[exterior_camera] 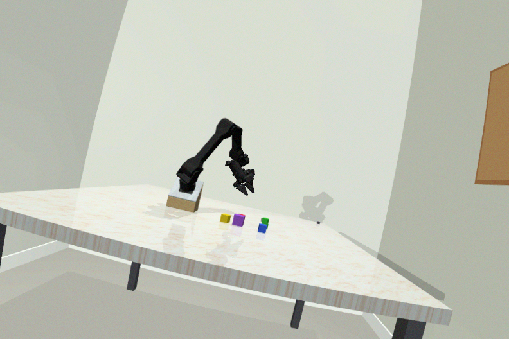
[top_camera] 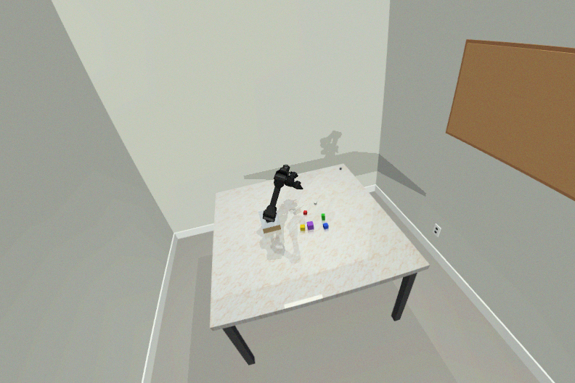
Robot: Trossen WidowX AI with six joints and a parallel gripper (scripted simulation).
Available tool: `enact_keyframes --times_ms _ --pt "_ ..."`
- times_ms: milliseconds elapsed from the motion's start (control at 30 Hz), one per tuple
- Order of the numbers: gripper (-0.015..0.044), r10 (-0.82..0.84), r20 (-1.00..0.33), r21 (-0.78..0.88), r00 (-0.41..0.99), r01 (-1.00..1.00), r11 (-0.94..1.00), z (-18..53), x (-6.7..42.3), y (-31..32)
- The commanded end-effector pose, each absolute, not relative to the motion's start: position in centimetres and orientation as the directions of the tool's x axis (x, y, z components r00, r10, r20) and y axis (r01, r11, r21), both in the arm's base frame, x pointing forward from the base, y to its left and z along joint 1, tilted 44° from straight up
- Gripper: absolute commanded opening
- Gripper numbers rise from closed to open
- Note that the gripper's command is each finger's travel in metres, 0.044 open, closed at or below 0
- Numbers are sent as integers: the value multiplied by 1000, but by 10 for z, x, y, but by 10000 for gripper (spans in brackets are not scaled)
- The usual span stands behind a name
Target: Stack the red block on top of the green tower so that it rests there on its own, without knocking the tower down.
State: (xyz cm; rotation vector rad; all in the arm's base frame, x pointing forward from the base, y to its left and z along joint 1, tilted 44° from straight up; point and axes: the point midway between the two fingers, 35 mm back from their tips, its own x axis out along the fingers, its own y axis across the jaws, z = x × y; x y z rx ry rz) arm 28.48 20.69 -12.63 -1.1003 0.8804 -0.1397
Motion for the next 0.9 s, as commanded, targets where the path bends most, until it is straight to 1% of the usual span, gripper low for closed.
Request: enact_keyframes --times_ms 0,167,300,433,567,633,867 --pt "440 -572 -592 -774 568 -205 599 -111 293 178" --pt "440 -640 -644 -708 419 -7 707 -87 300 138" --pt "440 -675 -679 -655 289 179 734 -66 299 106" --pt "440 -690 -707 -606 152 374 703 -45 293 74" --pt "440 -685 -729 -564 18 551 615 -24 284 47" --pt "440 -682 -732 -558 -5 579 595 -21 282 42" --pt "440 -682 -732 -558 -5 579 595 -23 283 41"
